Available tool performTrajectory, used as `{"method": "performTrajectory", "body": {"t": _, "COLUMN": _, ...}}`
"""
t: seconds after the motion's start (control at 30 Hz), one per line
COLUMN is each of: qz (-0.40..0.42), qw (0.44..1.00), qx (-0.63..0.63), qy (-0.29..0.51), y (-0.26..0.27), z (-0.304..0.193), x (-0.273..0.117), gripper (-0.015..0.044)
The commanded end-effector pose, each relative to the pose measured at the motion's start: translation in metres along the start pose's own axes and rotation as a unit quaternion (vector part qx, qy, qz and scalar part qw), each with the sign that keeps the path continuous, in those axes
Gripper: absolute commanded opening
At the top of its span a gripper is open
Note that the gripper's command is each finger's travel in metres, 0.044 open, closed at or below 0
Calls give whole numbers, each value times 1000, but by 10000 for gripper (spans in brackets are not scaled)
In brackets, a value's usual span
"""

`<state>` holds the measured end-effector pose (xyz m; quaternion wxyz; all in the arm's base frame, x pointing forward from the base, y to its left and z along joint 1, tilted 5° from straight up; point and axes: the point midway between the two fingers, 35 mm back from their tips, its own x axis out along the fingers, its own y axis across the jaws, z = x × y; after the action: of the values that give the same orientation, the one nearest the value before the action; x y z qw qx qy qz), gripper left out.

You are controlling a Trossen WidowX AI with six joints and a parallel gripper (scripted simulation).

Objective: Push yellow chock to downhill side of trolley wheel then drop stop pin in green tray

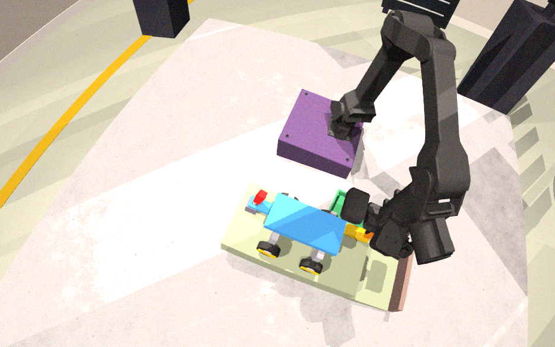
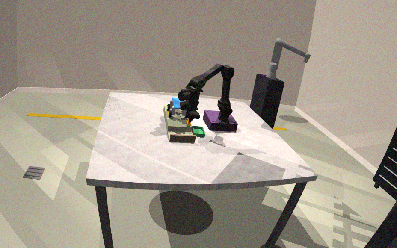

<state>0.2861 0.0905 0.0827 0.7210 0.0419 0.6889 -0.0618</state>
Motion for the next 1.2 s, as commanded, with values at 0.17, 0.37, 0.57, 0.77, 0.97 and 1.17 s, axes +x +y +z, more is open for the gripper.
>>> {"method": "performTrajectory", "body": {"t": 0.17, "qz": -2, "qw": 1000, "qx": -2, "qy": -1, "y": -10, "z": 1, "x": 0, "gripper": 0}}
{"method": "performTrajectory", "body": {"t": 0.37, "qz": -2, "qw": 1000, "qx": -2, "qy": -1, "y": -16, "z": 2, "x": -1, "gripper": 0}}
{"method": "performTrajectory", "body": {"t": 0.57, "qz": -3, "qw": 1000, "qx": -2, "qy": -1, "y": -22, "z": 3, "x": -1, "gripper": 0}}
{"method": "performTrajectory", "body": {"t": 0.77, "qz": -3, "qw": 1000, "qx": -2, "qy": -1, "y": -28, "z": 4, "x": -2, "gripper": 0}}
{"method": "performTrajectory", "body": {"t": 0.97, "qz": 1, "qw": 1000, "qx": 0, "qy": -2, "y": -26, "z": 5, "x": -2, "gripper": 0}}
{"method": "performTrajectory", "body": {"t": 1.17, "qz": 1, "qw": 1000, "qx": 0, "qy": -2, "y": -26, "z": 5, "x": -2, "gripper": 0}}
